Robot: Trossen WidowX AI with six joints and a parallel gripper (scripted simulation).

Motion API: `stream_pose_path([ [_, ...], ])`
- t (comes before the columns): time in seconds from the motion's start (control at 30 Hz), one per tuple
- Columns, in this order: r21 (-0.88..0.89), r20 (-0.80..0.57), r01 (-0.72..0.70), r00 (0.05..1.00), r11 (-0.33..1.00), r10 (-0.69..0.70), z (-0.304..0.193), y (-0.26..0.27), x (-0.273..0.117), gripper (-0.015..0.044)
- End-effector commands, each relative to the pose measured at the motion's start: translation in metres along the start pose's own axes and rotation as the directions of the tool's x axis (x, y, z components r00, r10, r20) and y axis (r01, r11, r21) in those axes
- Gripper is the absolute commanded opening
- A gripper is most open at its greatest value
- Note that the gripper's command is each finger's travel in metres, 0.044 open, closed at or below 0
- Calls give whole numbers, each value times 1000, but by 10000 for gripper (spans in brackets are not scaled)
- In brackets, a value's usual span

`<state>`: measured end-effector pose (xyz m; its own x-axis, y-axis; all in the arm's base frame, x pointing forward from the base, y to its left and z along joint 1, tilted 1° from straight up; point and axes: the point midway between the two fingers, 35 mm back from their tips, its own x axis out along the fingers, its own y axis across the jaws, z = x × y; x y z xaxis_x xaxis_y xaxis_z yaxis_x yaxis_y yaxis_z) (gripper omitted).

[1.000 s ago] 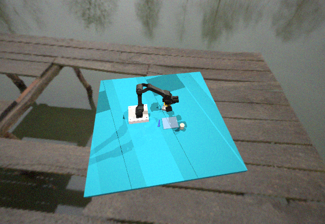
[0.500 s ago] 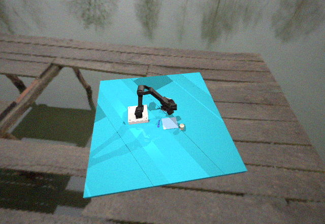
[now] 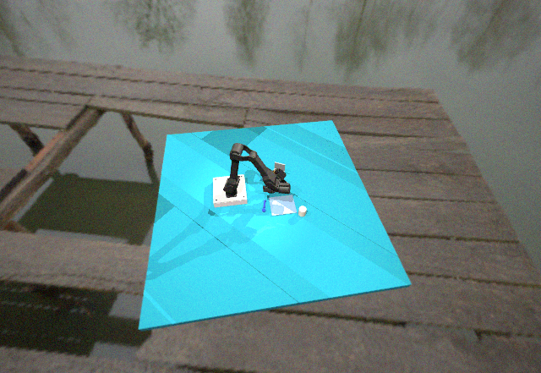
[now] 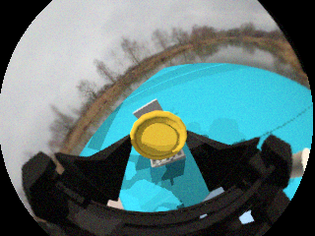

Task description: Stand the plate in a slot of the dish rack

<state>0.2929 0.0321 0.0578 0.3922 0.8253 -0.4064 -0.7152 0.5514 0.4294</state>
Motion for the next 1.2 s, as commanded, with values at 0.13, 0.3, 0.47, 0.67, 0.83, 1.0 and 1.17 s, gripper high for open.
stream_pose_path([
  [0.13, -212, 163, -9, 986, 977, 44, -8, 7, -7, 0],
  [0.3, -336, 256, 24, 964, 941, 67, -12, 13, -13, 0],
  [0.47, -435, 334, 71, 939, 897, 87, -15, 19, -19, 0],
  [0.67, -439, 337, 74, 937, 896, 88, -15, 20, -20, 0],
  [0.83, -439, 337, 74, 937, 896, 88, -15, 20, -20, 0],
  [1.0, -439, 334, 72, 939, 896, 88, -18, 16, -16, 0],
  [1.17, -438, 330, 70, 940, 896, 88, -23, 12, -11, 0],
])
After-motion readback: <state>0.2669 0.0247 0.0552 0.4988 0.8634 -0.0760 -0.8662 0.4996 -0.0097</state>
